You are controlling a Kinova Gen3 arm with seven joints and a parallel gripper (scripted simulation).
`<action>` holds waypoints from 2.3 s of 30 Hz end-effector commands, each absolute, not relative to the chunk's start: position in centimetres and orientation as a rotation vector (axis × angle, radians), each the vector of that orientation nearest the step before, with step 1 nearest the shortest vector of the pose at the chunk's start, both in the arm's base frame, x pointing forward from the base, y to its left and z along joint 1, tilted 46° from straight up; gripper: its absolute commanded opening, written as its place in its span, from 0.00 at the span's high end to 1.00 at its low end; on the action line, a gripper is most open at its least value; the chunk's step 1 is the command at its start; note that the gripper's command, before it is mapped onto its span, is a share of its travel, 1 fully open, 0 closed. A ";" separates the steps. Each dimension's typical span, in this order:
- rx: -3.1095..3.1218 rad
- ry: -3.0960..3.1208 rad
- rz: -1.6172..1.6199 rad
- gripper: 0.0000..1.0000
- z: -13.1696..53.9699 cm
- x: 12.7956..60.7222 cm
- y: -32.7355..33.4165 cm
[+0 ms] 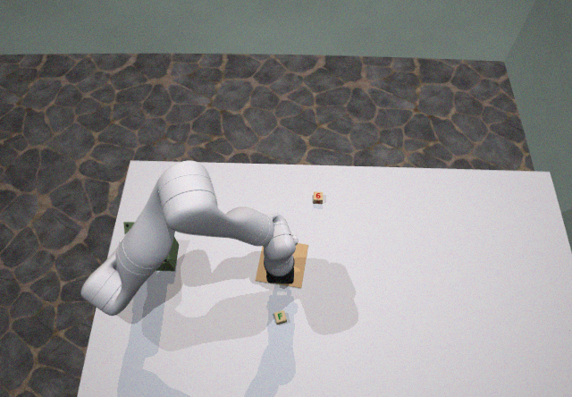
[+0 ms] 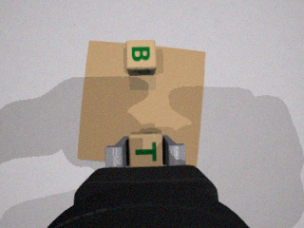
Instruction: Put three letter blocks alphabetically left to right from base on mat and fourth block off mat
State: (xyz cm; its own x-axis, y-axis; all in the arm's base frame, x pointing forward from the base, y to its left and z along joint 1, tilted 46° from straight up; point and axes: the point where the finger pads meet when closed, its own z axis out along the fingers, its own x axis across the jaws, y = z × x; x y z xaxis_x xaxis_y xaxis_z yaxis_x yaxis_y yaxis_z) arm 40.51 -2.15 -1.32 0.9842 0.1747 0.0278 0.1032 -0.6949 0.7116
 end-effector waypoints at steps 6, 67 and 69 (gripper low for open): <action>2.337 0.183 0.108 0.43 -2.1 40.5 -3.4; 2.337 0.183 0.108 0.43 -2.4 40.6 -3.6; 2.337 0.183 0.108 0.43 -2.4 40.6 -3.6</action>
State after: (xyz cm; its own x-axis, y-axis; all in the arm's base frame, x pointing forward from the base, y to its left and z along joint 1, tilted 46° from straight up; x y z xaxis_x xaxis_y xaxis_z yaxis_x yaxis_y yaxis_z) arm 40.55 -3.61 -2.42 0.9861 0.1646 0.0218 0.0993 -0.6898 0.7171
